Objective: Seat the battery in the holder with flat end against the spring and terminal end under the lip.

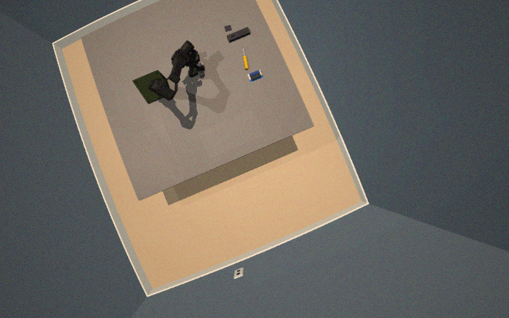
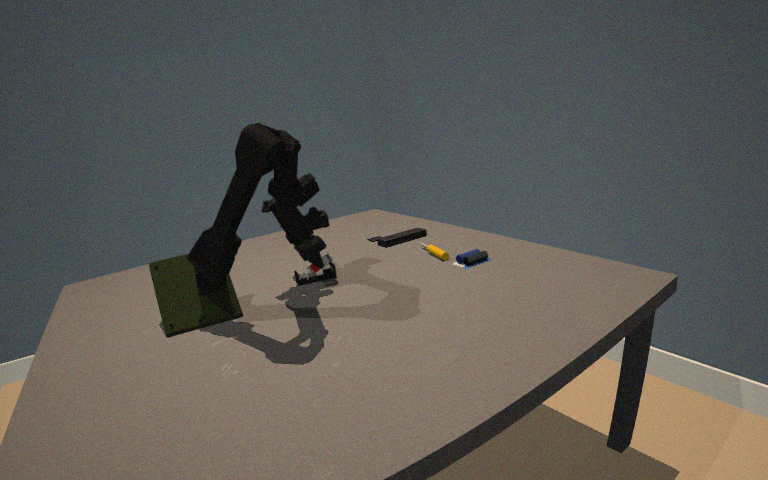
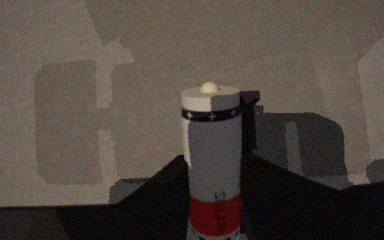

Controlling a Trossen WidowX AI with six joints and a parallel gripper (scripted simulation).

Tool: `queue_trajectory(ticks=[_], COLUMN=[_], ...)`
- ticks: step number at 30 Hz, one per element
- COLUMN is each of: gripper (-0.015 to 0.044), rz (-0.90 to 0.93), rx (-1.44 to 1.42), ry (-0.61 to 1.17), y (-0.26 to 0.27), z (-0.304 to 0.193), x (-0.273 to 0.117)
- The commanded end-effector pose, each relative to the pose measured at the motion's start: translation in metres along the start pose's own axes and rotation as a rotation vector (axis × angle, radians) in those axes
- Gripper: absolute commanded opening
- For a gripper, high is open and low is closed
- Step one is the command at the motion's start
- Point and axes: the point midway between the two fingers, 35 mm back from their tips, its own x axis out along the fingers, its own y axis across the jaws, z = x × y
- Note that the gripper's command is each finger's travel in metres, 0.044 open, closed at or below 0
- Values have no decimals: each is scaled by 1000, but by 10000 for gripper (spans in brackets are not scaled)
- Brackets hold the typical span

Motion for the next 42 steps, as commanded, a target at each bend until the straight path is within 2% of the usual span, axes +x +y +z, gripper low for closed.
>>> queue_trajectory(ticks=[1,17,42], gripper=[75,75,75], rz=[-4,1,15], rx=[-7,-9,-12], ry=[-22,-103,-106], y=[-1,-6,-6], z=[-1,-7,-28], x=[1,1,-4])
